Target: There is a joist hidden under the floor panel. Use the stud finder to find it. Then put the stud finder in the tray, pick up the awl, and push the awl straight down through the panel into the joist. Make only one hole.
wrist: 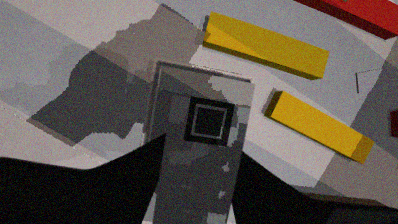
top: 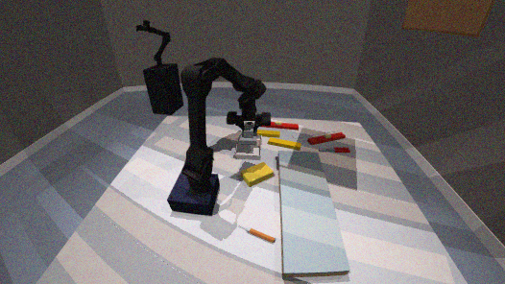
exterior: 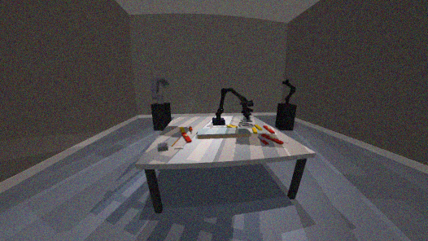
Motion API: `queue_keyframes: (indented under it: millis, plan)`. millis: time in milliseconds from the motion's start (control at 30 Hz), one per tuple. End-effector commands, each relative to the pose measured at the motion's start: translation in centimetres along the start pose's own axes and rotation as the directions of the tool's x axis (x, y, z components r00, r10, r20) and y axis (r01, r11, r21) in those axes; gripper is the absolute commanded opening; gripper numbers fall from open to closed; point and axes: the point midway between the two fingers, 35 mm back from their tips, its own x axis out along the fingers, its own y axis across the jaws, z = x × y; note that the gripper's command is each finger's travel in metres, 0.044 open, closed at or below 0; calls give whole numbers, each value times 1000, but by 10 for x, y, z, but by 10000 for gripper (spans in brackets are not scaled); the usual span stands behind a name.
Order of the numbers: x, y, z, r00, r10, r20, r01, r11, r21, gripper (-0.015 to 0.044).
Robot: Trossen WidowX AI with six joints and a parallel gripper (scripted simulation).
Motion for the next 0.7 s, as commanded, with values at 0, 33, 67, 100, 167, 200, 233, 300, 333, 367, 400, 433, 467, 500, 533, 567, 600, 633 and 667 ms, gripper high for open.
queue_keyframes:
  millis: [0, 33, 67, 100, 167, 200, 233, 300, 333, 367, 400, 433, 467, 500, 533, 567, 600, 633, 667]
  plan:
    - [8, -1, -2, 1000, -4, -2, 4, 1000, 3, 0]
    - [10, -1, -3, 1000, -4, -2, 4, 1000, 3, 0]
    - [12, -1, -4, 1000, -4, -3, 4, 1000, 3, 0]
    - [13, 0, -4, 1000, -4, -3, 4, 1000, 3, 0]
    - [17, 0, -5, 1000, -4, -3, 4, 1000, 3, 0]
    - [19, 0, -6, 1000, -4, -3, 4, 1000, 3, 0]
    - [21, 0, -7, 1000, -4, -3, 4, 1000, 3, 0]
    - [24, 0, -8, 1000, -4, -3, 4, 1000, 3, 0]
    - [26, 0, -9, 1000, -4, -3, 4, 1000, 3, 0]
    - [28, 0, -10, 1000, -4, -3, 4, 1000, 3, 0]
    - [30, 0, -10, 1000, -4, -3, 4, 1000, 3, 0]
    - [32, 0, -11, 1000, -4, -3, 4, 1000, 3, 0]
    - [33, 1, -12, 1000, -3, -3, 3, 1000, 3, 0]
    - [35, 1, -12, 1000, -3, -3, 3, 1000, 3, 0]
    - [37, 1, -13, 1000, -3, -3, 3, 1000, 3, 0]
    - [39, 1, -14, 1000, -3, -3, 3, 1000, 3, 0]
    - [39, 1, -14, 1000, -3, -3, 3, 1000, 3, 0]
    - [39, 1, -14, 1000, -3, -3, 3, 1000, 3, 0]
    - [40, 1, -14, 1000, -3, -3, 3, 1000, 3, 0]
